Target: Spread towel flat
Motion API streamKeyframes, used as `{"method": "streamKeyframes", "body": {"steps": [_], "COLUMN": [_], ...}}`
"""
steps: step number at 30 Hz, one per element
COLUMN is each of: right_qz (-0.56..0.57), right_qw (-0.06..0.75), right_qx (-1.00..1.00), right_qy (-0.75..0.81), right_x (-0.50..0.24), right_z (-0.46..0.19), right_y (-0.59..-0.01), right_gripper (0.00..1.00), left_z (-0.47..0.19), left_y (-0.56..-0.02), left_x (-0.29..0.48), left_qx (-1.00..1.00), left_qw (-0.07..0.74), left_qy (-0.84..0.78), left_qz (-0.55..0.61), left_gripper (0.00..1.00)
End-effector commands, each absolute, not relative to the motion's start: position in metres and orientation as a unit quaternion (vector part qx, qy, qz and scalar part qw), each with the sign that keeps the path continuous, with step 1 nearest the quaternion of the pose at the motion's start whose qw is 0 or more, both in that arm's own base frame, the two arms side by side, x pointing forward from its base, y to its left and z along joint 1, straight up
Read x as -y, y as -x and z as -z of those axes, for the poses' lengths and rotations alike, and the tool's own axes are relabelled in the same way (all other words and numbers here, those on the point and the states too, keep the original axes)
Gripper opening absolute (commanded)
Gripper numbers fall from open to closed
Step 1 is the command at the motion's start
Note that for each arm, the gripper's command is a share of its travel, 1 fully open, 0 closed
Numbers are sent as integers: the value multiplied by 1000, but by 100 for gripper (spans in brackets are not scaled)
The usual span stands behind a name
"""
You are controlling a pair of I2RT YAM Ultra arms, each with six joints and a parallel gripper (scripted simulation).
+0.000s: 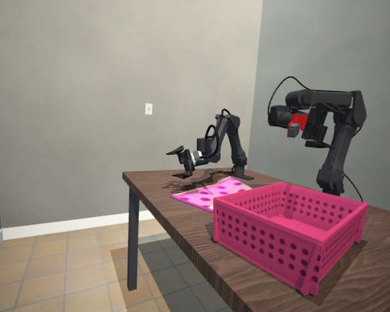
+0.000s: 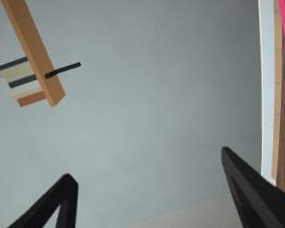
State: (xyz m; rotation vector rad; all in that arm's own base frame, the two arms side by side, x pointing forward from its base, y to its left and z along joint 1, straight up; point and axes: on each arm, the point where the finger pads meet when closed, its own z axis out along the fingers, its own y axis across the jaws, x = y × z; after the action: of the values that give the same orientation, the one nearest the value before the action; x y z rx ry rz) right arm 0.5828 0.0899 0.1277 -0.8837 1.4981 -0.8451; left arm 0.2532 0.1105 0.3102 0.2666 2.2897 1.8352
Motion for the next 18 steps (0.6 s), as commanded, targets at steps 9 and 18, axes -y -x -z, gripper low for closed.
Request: {"method": "streamKeyframes", "body": {"steps": [9, 18], "right_qz": [362, 324], "right_qw": [574, 593], "right_qx": [-634, -650], "right_qy": [372, 347], "right_x": [-90, -86], "right_z": [-135, -149], "right_y": [-584, -576], "right_gripper": [100, 100], "left_z": [-312, -295], "left_y": [-253, -256], "left_x": [-111, -102], "left_qx": [-773, -798], "left_qw": [101, 136], "left_qy": [-87, -67], "left_qz": [-620, -584], "left_gripper": [100, 100]}}
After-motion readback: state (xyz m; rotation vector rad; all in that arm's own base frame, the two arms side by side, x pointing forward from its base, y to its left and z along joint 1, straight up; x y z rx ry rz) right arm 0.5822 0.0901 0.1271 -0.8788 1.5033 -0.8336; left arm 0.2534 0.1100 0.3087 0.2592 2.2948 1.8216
